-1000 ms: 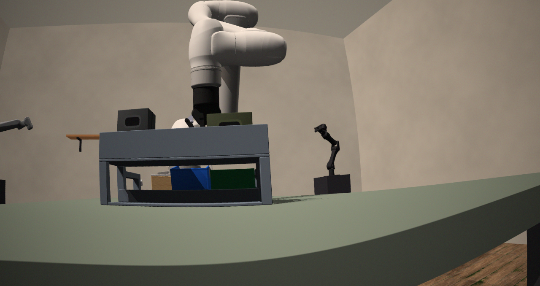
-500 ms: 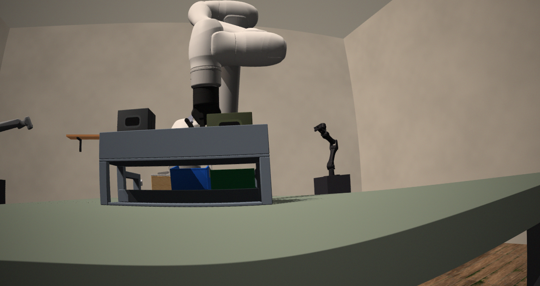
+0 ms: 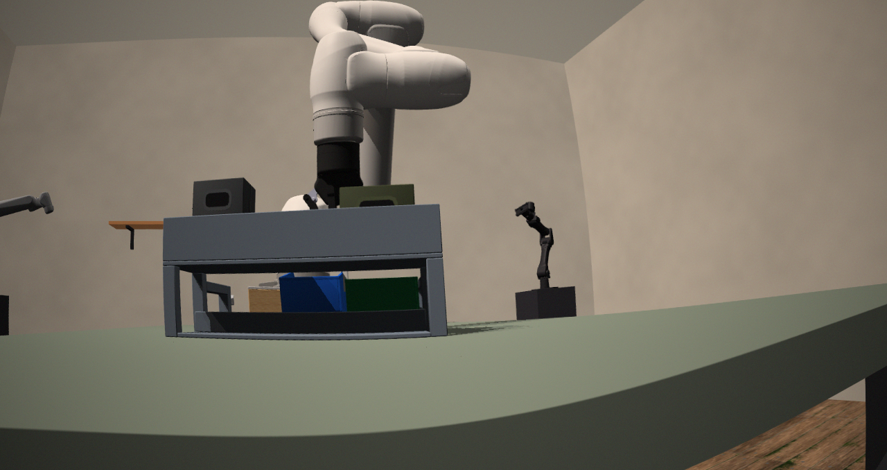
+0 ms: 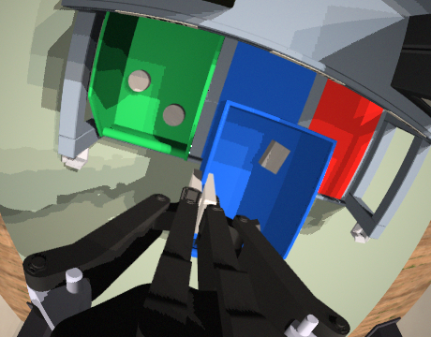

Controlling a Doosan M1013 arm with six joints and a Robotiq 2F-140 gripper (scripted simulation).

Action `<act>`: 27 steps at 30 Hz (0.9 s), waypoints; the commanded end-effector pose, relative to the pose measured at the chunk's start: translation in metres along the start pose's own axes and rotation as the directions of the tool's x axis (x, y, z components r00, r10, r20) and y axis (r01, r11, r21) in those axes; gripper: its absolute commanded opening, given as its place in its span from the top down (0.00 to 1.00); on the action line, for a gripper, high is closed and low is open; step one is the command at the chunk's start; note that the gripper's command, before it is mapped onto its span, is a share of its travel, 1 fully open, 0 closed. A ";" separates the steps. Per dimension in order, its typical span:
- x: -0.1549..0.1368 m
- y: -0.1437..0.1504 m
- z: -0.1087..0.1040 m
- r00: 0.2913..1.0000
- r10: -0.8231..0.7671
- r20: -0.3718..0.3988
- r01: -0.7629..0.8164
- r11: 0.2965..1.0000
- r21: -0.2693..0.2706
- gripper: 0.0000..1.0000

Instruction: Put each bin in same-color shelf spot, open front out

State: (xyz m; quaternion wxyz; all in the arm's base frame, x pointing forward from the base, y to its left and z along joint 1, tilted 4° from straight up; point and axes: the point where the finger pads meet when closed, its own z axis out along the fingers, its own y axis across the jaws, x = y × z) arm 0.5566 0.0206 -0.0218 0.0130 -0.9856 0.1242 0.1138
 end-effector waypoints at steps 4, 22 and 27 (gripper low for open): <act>0.004 0.001 -0.002 1.000 -0.007 -0.002 0.007 1.000 -0.002 0.90; 0.004 0.001 0.002 1.000 -0.007 -0.002 0.007 1.000 -0.002 0.90; 0.005 0.001 0.003 1.000 -0.007 -0.002 0.007 1.000 -0.002 0.90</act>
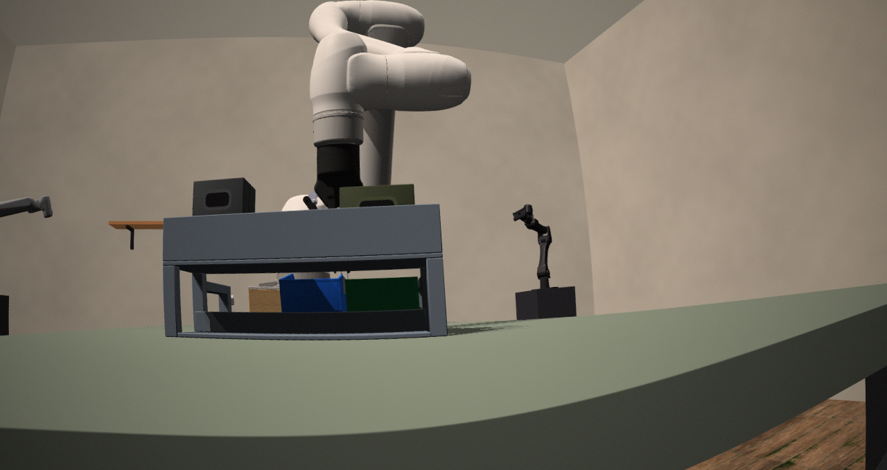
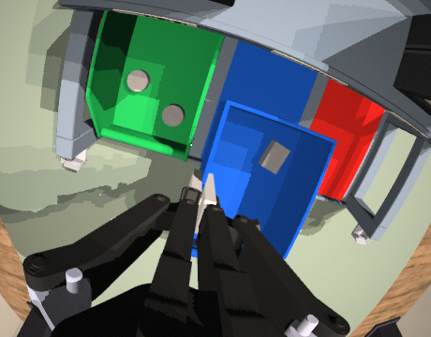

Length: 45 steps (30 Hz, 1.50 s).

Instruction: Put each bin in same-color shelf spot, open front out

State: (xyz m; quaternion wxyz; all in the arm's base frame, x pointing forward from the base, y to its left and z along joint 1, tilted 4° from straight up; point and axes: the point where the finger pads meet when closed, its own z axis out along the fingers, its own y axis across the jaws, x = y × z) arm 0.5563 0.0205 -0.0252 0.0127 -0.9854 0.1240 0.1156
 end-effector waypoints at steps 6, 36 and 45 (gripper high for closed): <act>0.004 0.001 0.002 1.000 -0.007 -0.005 0.007 1.000 -0.001 0.90; 0.005 0.001 0.006 1.000 -0.007 -0.005 0.007 1.000 -0.001 0.90; 0.003 0.001 0.009 1.000 -0.007 -0.005 0.007 1.000 -0.002 0.90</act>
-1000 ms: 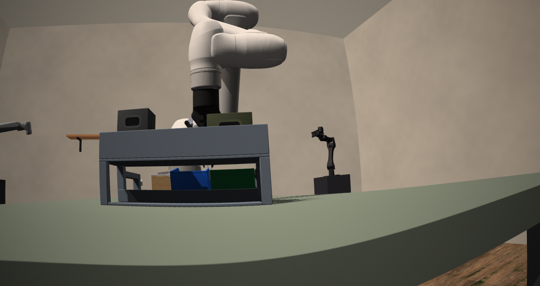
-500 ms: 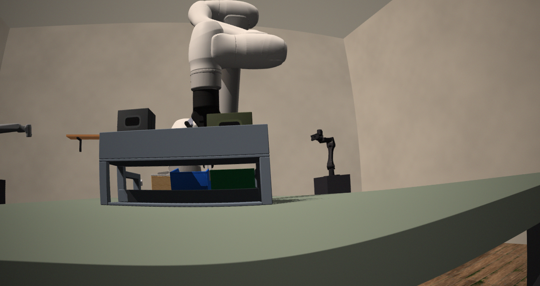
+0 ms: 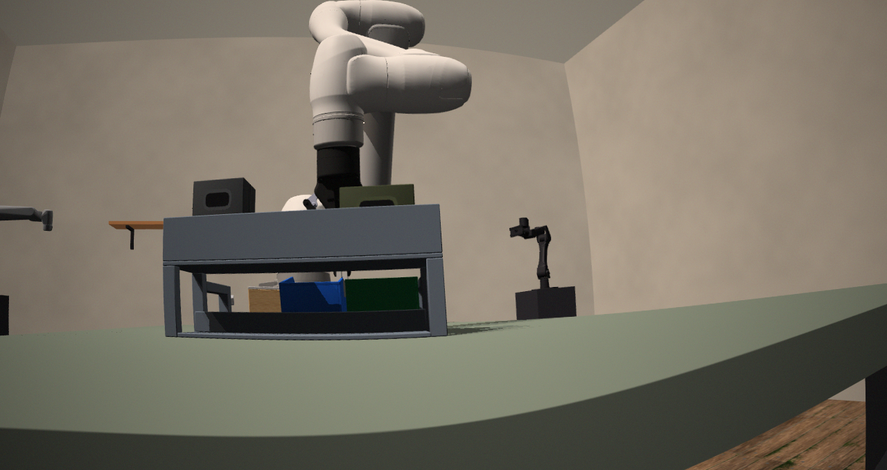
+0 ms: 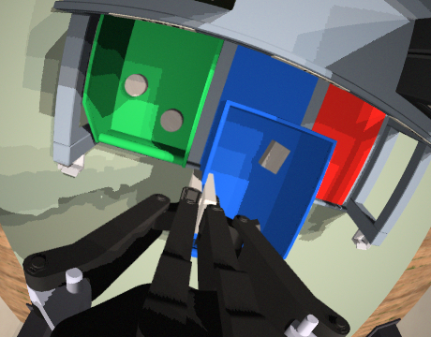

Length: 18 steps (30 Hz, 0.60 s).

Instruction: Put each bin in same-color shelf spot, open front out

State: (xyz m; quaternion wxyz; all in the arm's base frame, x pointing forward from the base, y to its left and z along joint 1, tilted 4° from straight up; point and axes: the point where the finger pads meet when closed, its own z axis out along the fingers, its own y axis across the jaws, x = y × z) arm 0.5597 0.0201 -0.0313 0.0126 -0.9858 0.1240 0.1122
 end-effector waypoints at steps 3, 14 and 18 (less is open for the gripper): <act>-0.002 0.002 0.004 1.000 -0.007 0.003 0.007 1.000 -0.002 0.90; -0.005 0.003 0.006 1.000 -0.007 0.006 0.007 1.000 -0.003 0.90; -0.006 0.003 0.007 1.000 -0.007 0.007 0.007 1.000 -0.003 0.90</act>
